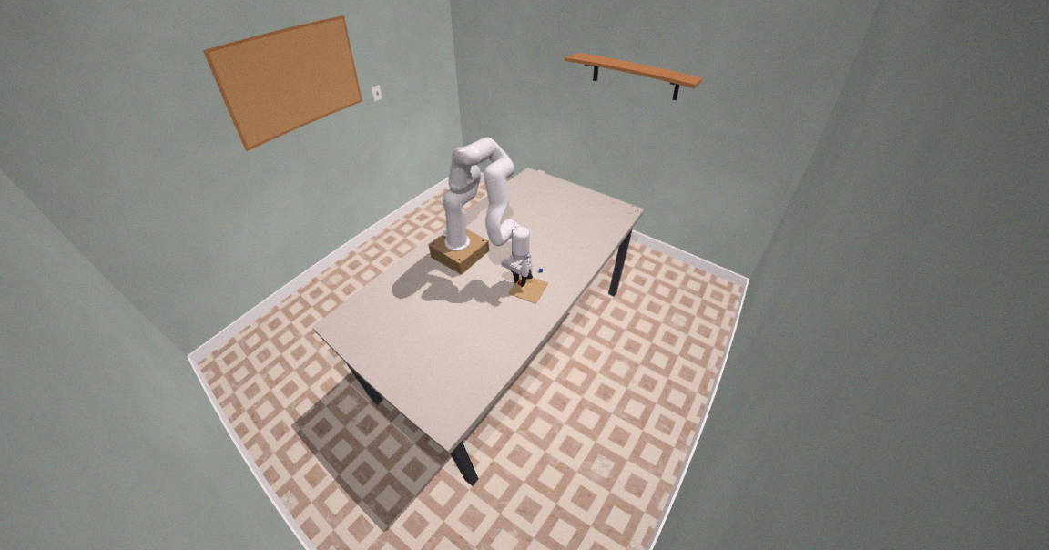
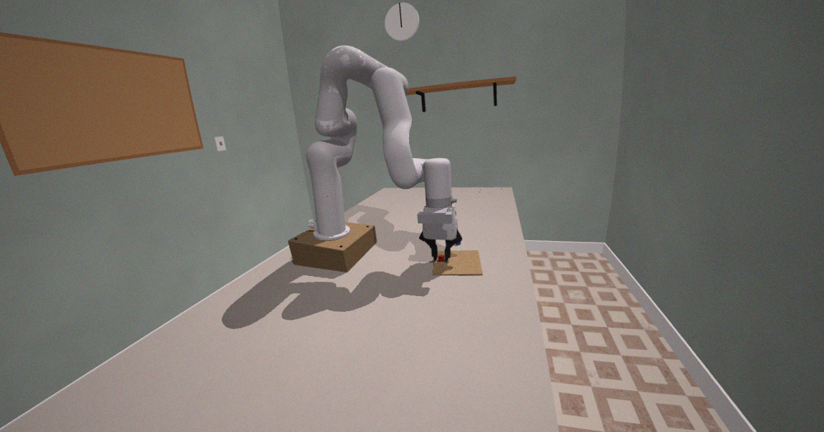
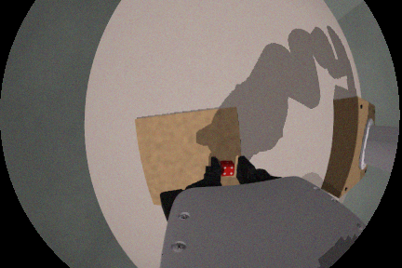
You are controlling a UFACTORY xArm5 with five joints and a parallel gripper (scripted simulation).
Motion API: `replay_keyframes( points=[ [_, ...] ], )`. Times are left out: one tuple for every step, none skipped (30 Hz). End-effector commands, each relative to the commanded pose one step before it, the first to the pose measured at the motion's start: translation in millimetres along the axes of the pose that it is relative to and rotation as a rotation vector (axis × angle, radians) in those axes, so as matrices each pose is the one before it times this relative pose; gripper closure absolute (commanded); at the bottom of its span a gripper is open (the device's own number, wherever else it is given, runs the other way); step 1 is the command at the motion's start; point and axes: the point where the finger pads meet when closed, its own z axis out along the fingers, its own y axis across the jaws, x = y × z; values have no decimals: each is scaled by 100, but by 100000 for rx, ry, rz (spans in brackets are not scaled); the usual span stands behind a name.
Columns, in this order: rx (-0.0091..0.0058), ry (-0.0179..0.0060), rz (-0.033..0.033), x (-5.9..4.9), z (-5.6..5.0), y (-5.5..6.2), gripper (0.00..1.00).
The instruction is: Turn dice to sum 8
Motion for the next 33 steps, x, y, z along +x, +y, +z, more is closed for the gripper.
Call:
replay_keyframes(
  points=[
    [374, 4, 4, 35, -1151, -147, 69],
    [-1, 2, 0, 13, -403, 0, 69],
    [-1, 3, 0, 15, -448, 0, 69],
    [-1, 3, 0, 16, -486, 0, 69],
    [-1, 3, 0, 17, -518, 0, 69],
    [-2, 3, 0, 18, -541, 0, 69],
    [0, 0, 0, 0, 0, 0, 69],
    [0, 0, 0, 0, 0, 0, 69],
    [-2, 3, 0, 18, -557, -1, 69],
    [-2, 3, 0, 19, -563, 0, 69],
    [-2, 3, 0, 19, -559, 0, 69],
    [-2, 3, 0, 18, -546, 0, 69],
    [-2, 3, 0, 17, -523, 0, 69],
    [-1, 3, 0, 16, -489, 0, 69],
    [-1, 3, 0, 15, -442, 0, 69],
    [-1, 2, 0, 13, -388, 0, 69],
    [-1, 2, 0, 11, -330, 0, 69],
    [-1, 2, 0, 9, -270, 0, 69],
    [-1, 1, 0, 7, -210, 0, 69],
    [0, 1, 0, 5, -152, 0, 69],
    [0, 1, 0, 3, -100, 0, 69],
    [0, 0, 0, 2, -55, 0, 69],
    [0, 0, 0, 1, -22, 0, 69],
    [0, 0, 0, 0, 0, 0, 69],
    [0, 0, 0, 0, 0, 0, 69],
    [0, 0, 0, 0, -3, 0, 69],
    [0, 0, 0, 0, 0, 0, 0],
    [0, 0, 0, 0, 0, 0, 0],
    [0, 0, 0, 0, 0, 0, 0],
    [0, 0, 0, 0, 0, 0, 0],
    [0, 0, 0, 0, 0, 0, 0],
    [0, 0, 0, 0, 0, 0, 0],
    [0, 0, 0, 0, 0, 0, 0]
  ],
)
